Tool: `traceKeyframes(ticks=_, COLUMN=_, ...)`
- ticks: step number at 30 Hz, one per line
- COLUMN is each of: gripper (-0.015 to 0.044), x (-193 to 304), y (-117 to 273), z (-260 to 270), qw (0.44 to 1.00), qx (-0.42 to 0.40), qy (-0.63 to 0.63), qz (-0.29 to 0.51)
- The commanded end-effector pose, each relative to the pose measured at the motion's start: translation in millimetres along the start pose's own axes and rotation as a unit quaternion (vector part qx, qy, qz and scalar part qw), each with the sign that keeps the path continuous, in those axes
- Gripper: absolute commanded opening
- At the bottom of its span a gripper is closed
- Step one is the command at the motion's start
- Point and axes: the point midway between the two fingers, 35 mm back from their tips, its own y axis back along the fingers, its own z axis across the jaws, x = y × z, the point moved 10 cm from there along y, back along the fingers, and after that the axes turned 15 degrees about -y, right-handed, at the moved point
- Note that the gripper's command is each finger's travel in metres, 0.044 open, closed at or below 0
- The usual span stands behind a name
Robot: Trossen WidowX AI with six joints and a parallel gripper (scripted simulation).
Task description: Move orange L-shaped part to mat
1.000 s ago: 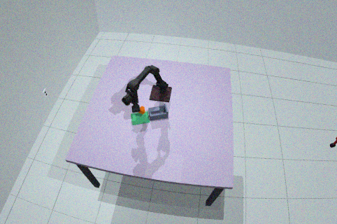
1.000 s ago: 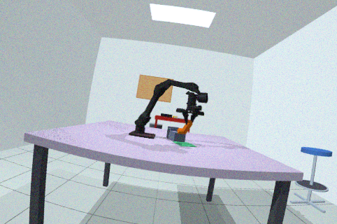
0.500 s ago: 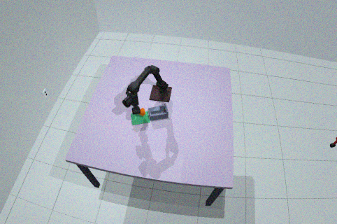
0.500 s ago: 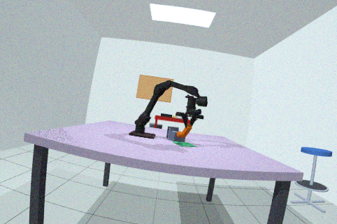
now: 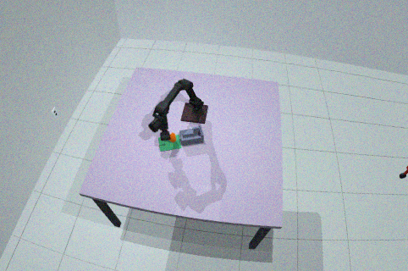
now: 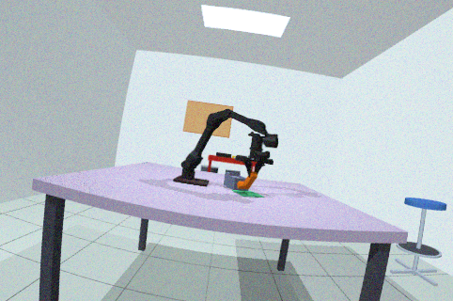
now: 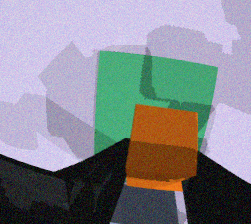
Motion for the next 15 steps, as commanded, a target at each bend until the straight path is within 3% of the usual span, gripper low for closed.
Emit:
traceKeyframes(ticks=1, gripper=0.0, x=0.5, y=-7.2, z=-0.2, qw=1.0, qx=0.001, qy=0.002, qz=0.003)
traceKeyframes(ticks=15, gripper=0.0, x=0.7, y=-15.4, z=-0.5, qw=1.0, qx=0.001, qy=0.002, qz=0.003)
